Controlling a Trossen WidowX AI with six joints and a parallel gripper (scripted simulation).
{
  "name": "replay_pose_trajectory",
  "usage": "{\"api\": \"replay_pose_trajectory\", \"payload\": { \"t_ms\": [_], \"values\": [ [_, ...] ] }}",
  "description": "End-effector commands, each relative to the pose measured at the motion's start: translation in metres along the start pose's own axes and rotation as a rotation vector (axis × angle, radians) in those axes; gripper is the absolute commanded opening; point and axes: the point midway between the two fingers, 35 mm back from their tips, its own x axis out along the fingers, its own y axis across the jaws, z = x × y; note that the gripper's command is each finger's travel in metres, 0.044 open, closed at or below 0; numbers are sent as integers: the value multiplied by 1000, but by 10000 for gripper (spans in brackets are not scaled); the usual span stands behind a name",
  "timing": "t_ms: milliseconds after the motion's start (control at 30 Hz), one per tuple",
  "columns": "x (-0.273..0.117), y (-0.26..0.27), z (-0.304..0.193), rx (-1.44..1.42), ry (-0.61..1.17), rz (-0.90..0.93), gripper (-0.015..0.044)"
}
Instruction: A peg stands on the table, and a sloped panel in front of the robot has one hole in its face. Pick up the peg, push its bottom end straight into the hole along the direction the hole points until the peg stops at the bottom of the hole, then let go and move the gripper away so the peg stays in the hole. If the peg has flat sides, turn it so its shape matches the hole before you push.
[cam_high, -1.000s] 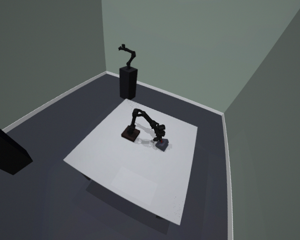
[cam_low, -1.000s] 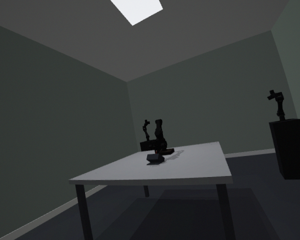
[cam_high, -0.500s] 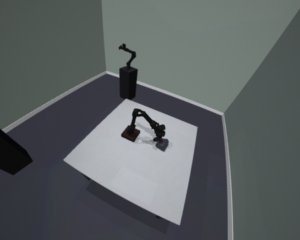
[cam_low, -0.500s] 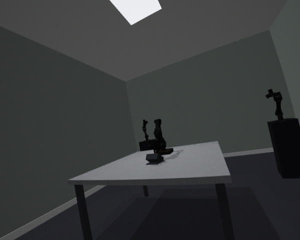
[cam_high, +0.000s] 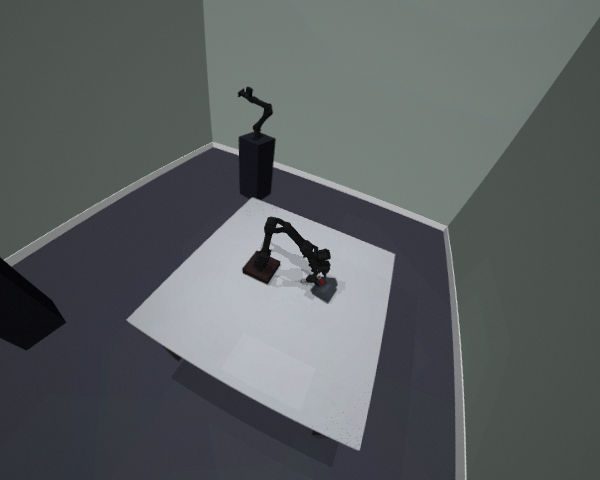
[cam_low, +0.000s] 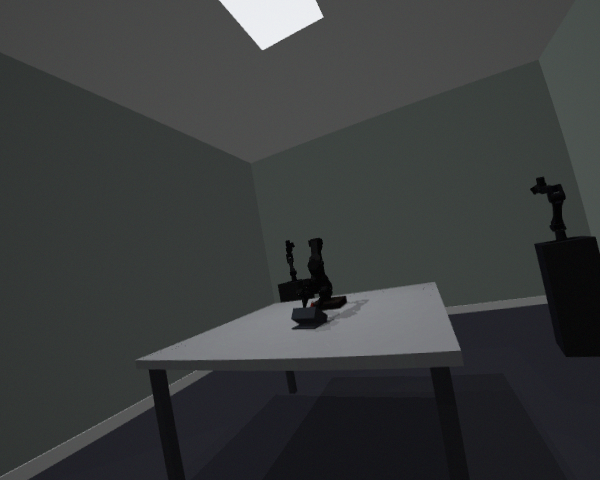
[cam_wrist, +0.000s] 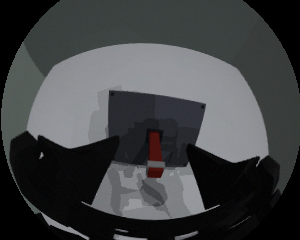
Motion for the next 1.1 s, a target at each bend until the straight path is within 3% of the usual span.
{"api": "replay_pose_trajectory", "payload": {
  "t_ms": [0,1067],
  "values": [
    [-8,1,3,5,-10,2,440],
    [-58,4,4,0,-3,5,440]
  ]
}}
